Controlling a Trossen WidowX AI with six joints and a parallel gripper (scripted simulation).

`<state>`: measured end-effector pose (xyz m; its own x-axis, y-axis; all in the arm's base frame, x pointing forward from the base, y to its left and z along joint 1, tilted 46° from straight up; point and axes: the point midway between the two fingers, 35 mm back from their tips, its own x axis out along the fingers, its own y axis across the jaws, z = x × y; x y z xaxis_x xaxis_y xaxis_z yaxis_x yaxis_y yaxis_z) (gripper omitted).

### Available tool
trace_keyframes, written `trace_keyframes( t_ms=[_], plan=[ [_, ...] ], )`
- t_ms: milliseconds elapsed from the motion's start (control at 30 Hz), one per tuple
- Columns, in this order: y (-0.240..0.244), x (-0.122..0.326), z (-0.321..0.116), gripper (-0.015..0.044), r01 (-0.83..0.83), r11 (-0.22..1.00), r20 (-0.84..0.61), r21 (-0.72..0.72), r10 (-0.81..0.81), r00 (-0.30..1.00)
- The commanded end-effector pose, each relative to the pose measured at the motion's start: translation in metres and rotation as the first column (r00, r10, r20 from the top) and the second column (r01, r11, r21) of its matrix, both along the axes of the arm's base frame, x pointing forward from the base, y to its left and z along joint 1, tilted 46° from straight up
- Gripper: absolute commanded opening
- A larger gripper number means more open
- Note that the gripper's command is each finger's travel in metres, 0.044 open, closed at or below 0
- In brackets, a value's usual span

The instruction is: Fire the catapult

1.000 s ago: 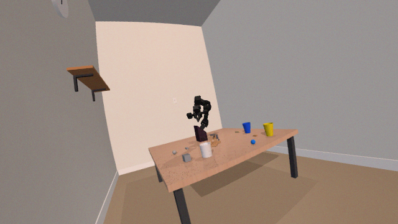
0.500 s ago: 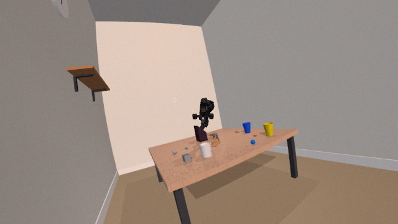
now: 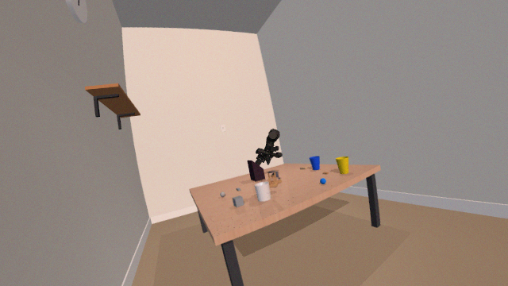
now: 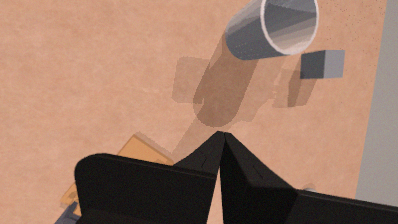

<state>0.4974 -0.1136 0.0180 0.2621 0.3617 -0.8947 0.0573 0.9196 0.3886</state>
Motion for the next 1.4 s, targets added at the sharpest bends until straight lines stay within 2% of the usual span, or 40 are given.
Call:
trace_keyframes(
  t_ms=[0,400,833,1167,1367],
  plan=[
    [0.027,-0.014,0.005,0.0000,-0.142,0.989,-0.035,-0.037,0.141,0.989],
    [0.084,-0.055,0.021,0.0000,-0.493,0.866,-0.131,-0.081,0.481,0.867],
    [0.133,-0.111,0.046,0.0000,-0.809,0.585,-0.227,-0.051,0.782,0.580],
    [0.160,-0.158,0.068,0.0000,-0.955,0.296,-0.272,0.019,0.921,0.280],
    [0.161,-0.161,0.070,0.0000,-0.961,0.275,-0.274,0.025,0.926,0.258]
  ],
)
